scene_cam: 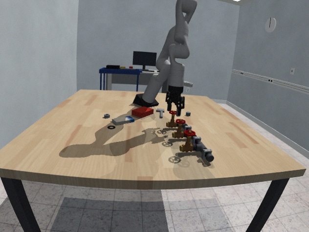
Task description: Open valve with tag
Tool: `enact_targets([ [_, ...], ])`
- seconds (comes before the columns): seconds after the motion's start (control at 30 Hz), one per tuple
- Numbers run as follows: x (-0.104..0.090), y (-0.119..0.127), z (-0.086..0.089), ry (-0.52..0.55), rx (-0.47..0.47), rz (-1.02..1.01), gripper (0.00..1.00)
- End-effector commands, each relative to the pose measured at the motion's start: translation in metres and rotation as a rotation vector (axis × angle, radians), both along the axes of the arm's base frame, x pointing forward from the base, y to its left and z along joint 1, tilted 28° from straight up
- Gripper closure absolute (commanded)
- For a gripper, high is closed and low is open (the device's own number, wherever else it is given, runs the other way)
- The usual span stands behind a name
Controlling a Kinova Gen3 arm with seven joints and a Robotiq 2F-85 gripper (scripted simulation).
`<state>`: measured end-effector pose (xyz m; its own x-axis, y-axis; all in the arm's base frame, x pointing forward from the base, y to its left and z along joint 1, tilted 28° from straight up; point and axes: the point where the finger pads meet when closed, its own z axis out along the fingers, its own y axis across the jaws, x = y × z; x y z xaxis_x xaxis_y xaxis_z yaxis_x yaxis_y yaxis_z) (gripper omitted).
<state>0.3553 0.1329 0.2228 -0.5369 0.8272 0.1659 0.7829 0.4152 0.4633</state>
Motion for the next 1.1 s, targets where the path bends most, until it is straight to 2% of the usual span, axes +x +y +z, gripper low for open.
enact_targets([
  [0.0,0.0003,-0.0001,0.0001,0.051,0.015,-0.092,0.0],
  [0.47,0.0003,-0.0001,0.0001,0.101,0.056,-0.21,0.0],
  [1.07,-0.0002,-0.0015,0.0014,0.107,0.059,-0.224,0.0],
])
